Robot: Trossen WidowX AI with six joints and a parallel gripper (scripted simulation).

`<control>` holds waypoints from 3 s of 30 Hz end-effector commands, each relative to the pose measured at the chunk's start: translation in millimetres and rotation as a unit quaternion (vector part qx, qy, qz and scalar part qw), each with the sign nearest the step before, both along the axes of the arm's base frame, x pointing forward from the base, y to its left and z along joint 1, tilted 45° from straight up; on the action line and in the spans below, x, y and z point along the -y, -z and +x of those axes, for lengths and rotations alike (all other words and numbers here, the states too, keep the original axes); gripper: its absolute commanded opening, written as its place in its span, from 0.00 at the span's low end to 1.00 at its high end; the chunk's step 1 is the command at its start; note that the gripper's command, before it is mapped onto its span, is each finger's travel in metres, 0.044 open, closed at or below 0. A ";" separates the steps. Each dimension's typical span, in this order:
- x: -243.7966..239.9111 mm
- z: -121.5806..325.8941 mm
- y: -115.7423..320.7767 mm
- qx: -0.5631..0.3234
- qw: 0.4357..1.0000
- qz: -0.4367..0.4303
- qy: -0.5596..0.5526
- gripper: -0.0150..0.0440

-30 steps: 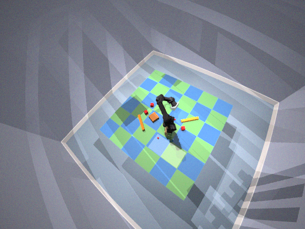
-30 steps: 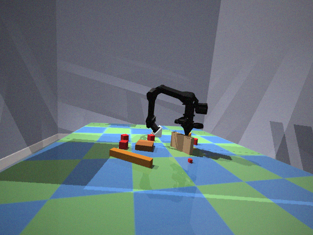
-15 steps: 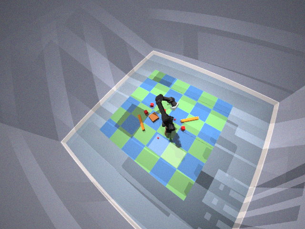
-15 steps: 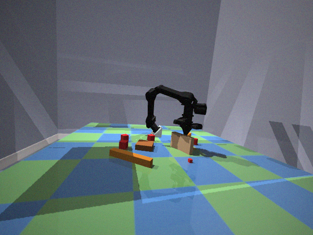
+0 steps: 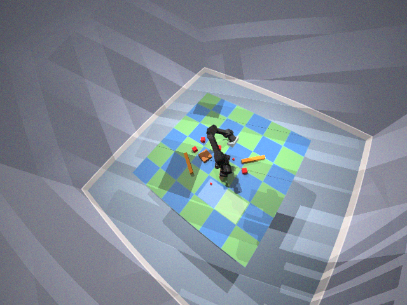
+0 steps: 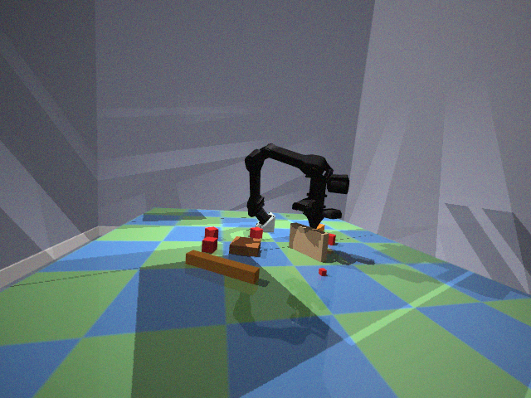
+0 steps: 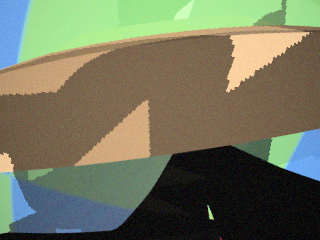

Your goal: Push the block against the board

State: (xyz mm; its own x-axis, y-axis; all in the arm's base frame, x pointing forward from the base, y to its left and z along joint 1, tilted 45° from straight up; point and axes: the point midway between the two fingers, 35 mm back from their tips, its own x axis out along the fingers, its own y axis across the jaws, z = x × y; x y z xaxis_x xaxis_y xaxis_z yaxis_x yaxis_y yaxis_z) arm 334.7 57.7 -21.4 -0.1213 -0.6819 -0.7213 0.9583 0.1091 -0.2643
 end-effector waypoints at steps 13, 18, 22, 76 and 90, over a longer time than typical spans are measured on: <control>12.2 4.0 -10.2 -0.001 1.000 -0.003 -0.002 0.25; 15.3 5.0 -12.9 -0.001 1.000 -0.003 -0.002 0.25; 17.7 5.8 -15.0 -0.001 1.000 -0.003 -0.001 0.25; -40.7 2.5 -28.9 -0.001 1.000 -0.003 -0.001 0.25; -40.7 2.5 -28.9 -0.001 1.000 -0.003 -0.001 0.25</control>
